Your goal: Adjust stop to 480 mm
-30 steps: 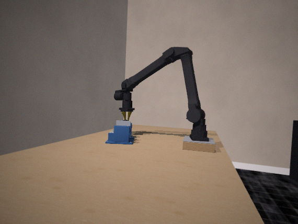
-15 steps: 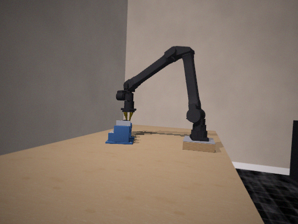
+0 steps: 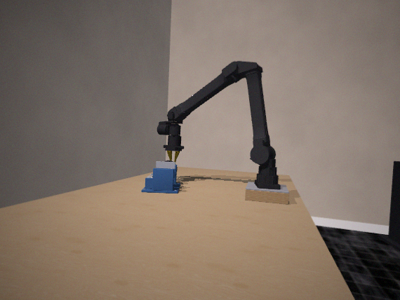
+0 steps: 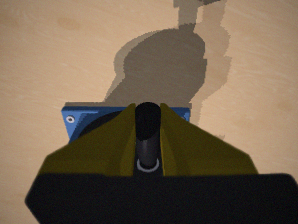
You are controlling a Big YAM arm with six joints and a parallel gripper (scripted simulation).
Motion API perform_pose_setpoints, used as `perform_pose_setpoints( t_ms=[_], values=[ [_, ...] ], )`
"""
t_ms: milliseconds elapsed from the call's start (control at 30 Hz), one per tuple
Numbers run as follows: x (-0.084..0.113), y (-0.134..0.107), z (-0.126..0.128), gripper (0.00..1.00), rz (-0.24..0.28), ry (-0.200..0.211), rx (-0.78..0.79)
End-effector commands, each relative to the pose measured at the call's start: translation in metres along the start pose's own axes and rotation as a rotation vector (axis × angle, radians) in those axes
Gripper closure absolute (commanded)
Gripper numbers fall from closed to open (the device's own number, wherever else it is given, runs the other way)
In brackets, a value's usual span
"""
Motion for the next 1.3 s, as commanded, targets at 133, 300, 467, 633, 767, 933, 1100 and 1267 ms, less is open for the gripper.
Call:
perform_pose_setpoints(
  t_ms=[133,300,467,633,767,933,1100,1267],
  values=[
    [0.01,0.004,-0.017,0.94,-0.009,-0.005,-0.001],
    [0.007,0.005,-0.016,0.94,-0.013,0.0,-0.001],
    [-0.009,0.005,-0.017,0.94,-0.005,-0.009,-0.001],
    [-0.014,0.002,-0.021,0.94,0.01,-0.026,-0.001],
    [-0.014,0.003,-0.021,0.94,0.008,-0.023,-0.001],
    [-0.02,0.004,-0.019,0.94,0.002,-0.017,-0.001],
    [-0.025,0.004,-0.02,0.94,0.002,-0.017,-0.001],
    [-0.026,0.003,-0.021,0.94,0.006,-0.021,-0.001]
  ],
)
Point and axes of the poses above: the point where the finger pads meet when closed, its own x axis back along the fingers, its own z axis across the jaws, y = z × x, the point moved 1 cm from there along x, back along the fingers, and after that the axes turned 8 degrees about x, right-handed, at the moved point
